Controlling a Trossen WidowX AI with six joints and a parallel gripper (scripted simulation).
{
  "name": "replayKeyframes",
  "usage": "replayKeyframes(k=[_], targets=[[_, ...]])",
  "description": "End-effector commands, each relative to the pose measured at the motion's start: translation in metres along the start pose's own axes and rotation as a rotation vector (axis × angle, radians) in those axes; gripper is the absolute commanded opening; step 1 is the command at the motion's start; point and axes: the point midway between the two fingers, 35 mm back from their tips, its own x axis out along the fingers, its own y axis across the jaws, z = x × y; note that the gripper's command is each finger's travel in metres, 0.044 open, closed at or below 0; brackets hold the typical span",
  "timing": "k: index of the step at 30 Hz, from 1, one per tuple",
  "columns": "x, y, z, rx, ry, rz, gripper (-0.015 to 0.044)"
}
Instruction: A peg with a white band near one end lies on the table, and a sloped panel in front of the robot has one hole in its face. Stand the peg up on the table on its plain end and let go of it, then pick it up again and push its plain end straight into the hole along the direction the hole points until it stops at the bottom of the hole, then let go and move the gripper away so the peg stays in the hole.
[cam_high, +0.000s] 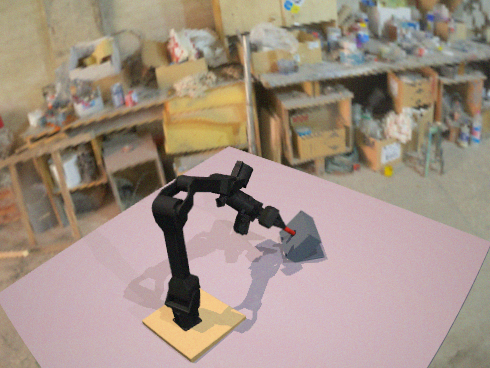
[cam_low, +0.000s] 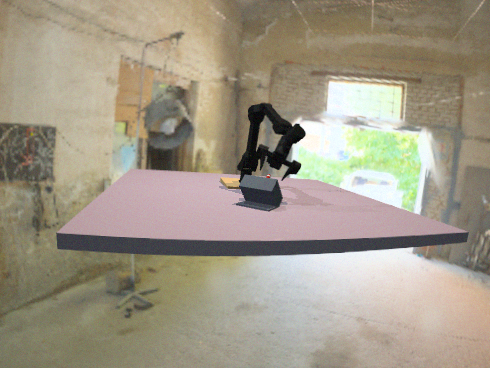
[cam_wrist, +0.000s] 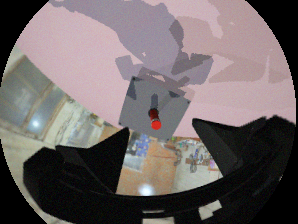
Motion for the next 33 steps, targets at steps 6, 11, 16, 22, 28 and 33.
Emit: replayKeyframes(k=[6, 11, 16, 22, 28, 33], targets=[[-0.021, -0.001, -0.003, 0.007, 0.007, 0.0, 0.044], [-0.032, -0.001, -0.001, 0.006, 0.006, -0.001, 0.044], [-0.041, -0.002, 0.001, 0.004, 0.006, -0.001, 0.044], [-0.05, -0.003, 0.003, 0.003, 0.006, -0.002, 0.044], [-0.059, -0.003, 0.004, 0.003, 0.005, -0.002, 0.044], [-0.059, -0.003, 0.004, 0.003, 0.005, -0.002, 0.044]])
